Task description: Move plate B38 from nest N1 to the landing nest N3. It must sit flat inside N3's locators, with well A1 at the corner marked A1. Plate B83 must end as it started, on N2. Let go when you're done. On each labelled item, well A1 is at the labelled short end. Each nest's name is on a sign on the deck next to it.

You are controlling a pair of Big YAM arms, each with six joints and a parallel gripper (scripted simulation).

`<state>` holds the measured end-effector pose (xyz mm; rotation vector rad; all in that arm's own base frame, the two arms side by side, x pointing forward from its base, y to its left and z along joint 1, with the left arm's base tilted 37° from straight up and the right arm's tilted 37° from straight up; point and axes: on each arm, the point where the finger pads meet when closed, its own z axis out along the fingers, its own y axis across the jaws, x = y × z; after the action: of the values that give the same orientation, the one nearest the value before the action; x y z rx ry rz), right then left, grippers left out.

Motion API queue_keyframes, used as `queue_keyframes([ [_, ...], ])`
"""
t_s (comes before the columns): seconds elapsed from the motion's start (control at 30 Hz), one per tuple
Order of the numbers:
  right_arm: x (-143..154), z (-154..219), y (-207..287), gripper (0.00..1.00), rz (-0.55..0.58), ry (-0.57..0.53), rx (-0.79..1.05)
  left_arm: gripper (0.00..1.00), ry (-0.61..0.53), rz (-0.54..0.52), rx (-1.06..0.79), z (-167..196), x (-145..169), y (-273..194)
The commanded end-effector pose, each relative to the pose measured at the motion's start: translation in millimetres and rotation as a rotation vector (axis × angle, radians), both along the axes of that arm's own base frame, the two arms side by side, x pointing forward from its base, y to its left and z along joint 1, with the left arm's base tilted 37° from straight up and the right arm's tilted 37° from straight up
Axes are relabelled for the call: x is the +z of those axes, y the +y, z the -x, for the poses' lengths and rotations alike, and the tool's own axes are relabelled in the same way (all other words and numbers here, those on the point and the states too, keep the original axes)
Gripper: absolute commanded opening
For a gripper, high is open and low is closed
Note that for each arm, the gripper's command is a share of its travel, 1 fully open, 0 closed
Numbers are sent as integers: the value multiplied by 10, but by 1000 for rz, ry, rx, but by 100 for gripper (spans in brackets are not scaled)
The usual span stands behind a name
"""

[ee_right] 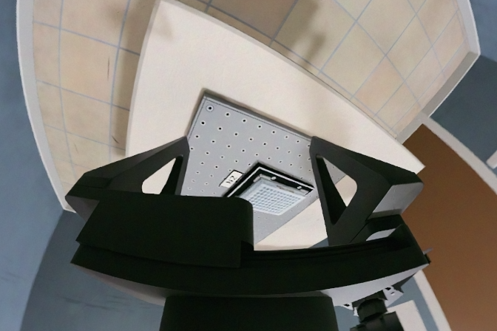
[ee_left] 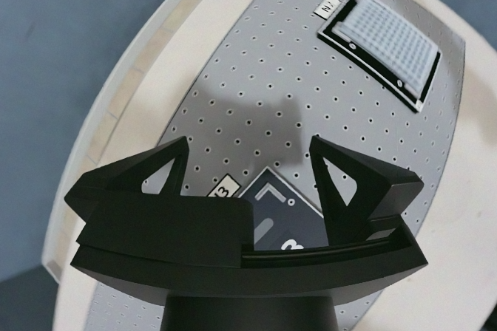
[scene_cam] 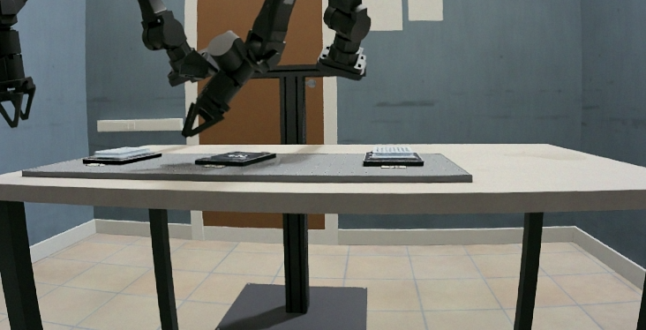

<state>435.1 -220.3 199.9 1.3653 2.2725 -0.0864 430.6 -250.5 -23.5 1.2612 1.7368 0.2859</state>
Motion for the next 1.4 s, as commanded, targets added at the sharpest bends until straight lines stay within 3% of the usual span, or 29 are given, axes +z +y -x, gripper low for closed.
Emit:
queue_keyframes([
  [0.0, -182, -14, 172, 100, 27, 83, 118, 100, 112, 167, 152, -36, 114, 230],
  [0.4, -1079, 279, 1026, 100, 201, 561, 743, 100, 264, 590, 596, -251, 517, 1424],
  [0.5, -1071, 239, 1073, 100, 223, 584, 800, 100, 271, 633, 633, -271, 557, 1499],
  [0.67, -1446, 571, 1402, 100, 285, 823, 1091, 100, 315, 821, 818, -208, 694, 2001],
  [0.97, -1773, 1000, 1758, 100, 379, 1170, 1556, 100, 355, 1138, 1097, -25, 901, 2688],
  [1.07, -1719, 986, 1797, 100, 404, 1183, 1607, 100, 356, 1183, 1128, -20, 940, 2756],
  [1.13, -1867, 1185, 1867, 100, 409, 1325, 1764, 100, 365, 1288, 1216, 91, 981, 2955],
  [1.37, -1982, 1511, 1991, 100, 448, 1621, 2104, 100, 363, 1546, 1407, 354, 1110, 3394],
])
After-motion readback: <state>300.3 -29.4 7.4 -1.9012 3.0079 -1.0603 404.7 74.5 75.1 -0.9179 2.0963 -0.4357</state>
